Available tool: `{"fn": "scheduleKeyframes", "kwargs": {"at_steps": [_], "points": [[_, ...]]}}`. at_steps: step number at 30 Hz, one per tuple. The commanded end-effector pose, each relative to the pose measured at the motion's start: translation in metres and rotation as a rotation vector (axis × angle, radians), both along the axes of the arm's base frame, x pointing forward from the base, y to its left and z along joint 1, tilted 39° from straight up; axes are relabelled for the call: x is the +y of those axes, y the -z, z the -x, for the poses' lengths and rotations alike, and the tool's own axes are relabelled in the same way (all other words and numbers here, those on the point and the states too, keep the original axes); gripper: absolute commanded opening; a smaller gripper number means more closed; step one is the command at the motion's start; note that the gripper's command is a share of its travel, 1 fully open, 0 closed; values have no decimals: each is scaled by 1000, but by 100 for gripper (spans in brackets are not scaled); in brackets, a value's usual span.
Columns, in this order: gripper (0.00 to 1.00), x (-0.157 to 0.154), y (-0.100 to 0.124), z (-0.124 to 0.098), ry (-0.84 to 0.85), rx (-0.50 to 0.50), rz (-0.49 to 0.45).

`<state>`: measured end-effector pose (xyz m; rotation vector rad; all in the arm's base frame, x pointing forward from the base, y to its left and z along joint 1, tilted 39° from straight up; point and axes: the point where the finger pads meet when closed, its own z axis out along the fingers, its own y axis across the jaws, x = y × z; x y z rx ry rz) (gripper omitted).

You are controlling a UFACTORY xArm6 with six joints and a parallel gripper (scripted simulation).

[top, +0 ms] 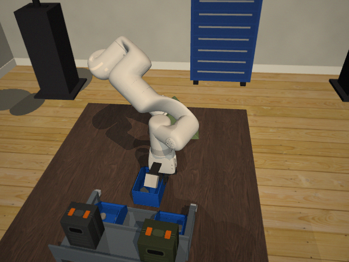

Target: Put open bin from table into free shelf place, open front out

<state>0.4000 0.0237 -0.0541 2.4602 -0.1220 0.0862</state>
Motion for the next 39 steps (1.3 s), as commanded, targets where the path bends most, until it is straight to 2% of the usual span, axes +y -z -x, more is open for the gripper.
{"fn": "scheduleKeyframes", "kwargs": {"at_steps": [1, 39], "points": [[0, 0, 1, 0, -2, -5, -2], [0, -7, 11, 7, -1, -4, -2]]}}
